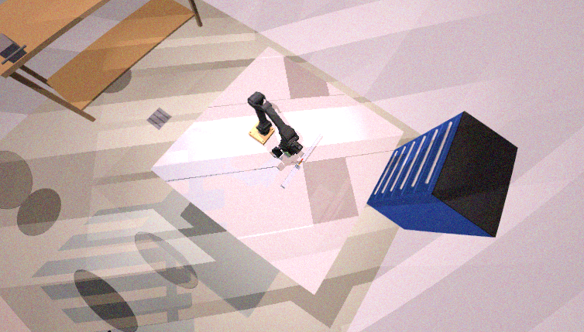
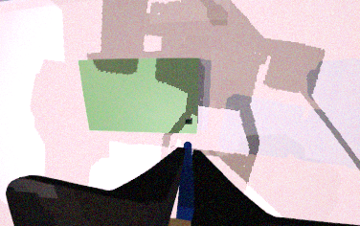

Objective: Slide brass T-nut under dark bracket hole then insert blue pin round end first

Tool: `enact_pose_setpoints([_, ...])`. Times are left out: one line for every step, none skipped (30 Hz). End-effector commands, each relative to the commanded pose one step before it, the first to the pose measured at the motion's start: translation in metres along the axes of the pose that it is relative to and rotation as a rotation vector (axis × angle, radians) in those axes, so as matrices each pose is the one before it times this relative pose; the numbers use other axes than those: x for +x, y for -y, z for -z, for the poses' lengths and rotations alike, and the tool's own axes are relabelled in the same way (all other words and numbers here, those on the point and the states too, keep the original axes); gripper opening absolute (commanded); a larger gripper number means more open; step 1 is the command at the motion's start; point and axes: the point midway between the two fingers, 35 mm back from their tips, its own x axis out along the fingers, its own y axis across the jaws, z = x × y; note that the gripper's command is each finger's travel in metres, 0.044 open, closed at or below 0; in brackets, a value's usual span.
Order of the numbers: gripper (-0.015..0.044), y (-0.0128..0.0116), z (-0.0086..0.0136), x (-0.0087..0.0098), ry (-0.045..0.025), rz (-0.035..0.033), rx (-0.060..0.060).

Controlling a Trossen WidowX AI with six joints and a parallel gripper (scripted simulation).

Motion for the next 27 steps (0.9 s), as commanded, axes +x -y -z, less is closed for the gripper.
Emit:
enact_pose_setpoints([-0.0150, -0.00006, 0.00048, -0.01071, 0.01203, -0.00072, -0.0009])
enact_pose_setpoints([-0.0150, 0.00001, 0.00009, -0.00053, 0.00011, -0.00001, 0.0000])
enact_pose_setpoints([-0.0150, 0.00002, -0.00053, -0.00012, 0.00027, 0.00000, 0.0002])
enact_pose_setpoints([-0.0150, 0.00006, -0.00159, -0.00036, 0.00082, 0.00001, 0.0005])
enact_pose_setpoints([-0.0150, 0.00010, -0.00265, -0.00059, 0.00137, 0.00001, 0.0009])
enact_pose_setpoints([-0.0150, 0.00013, -0.00320, -0.00068, 0.00165, 0.00002, 0.0011])
enact_pose_setpoints([-0.0150, 0.00013, -0.00321, -0.00064, 0.00165, 0.00002, 0.0011])
enact_pose_setpoints([-0.0150, 0.00013, -0.00321, -0.00061, 0.00165, 0.00002, 0.0011])
enact_pose_setpoints([-0.0150, 0.00014, -0.00322, -0.00057, 0.00165, 0.00002, 0.0011])
enact_pose_setpoints([-0.0150, 0.00014, -0.00323, -0.00053, 0.00165, 0.00002, 0.0011])
enact_pose_setpoints([-0.0150, 0.00014, -0.00323, -0.00050, 0.00166, 0.00003, 0.0011])
enact_pose_setpoints([-0.0150, 0.00015, -0.00324, -0.00046, 0.00166, 0.00003, 0.0011])
enact_pose_setpoints([-0.0150, 0.00015, -0.00324, -0.00043, 0.00166, 0.00003, 0.0011])
enact_pose_setpoints([-0.0150, 0.00015, -0.00325, -0.00039, 0.00166, 0.00003, 0.0011])
enact_pose_setpoints([-0.0150, 0.00016, -0.00325, -0.00035, 0.00166, 0.00003, 0.0011])
enact_pose_setpoints([-0.0150, 0.00016, -0.00326, -0.00032, 0.00166, 0.00004, 0.0011])
enact_pose_setpoints([-0.0150, 0.00016, -0.00326, -0.00028, 0.00166, 0.00004, 0.0011])
enact_pose_setpoints([-0.0150, 0.00017, -0.00326, -0.00024, 0.00166, 0.00004, 0.0011])
enact_pose_setpoints([-0.0150, 0.00017, -0.00327, -0.00021, 0.00166, 0.00004, 0.0011])
enact_pose_setpoints([-0.0150, 0.00017, -0.00327, -0.00017, 0.00166, 0.00004, 0.0011])
enact_pose_setpoints([-0.0150, 0.00018, -0.00327, -0.00013, 0.00166, 0.00005, 0.0011])
enact_pose_setpoints([-0.0150, 0.00018, -0.00327, -0.00010, 0.00166, 0.00005, 0.0011])
enact_pose_setpoints([-0.0150, 0.00019, -0.00327, -0.00006, 0.00166, 0.00005, 0.0011])
enact_pose_setpoints([-0.0150, 0.00019, -0.00327, -0.00003, 0.00166, 0.00005, 0.0011])
enact_pose_setpoints([-0.0150, 0.00019, -0.00327, 0.00001, 0.00166, 0.00005, 0.0011])
enact_pose_setpoints([-0.0150, 0.00020, -0.00327, 0.00005, 0.00166, 0.00005, 0.0011])
enact_pose_setpoints([-0.0150, 0.00020, -0.00327, 0.00008, 0.00166, 0.00006, 0.0011])
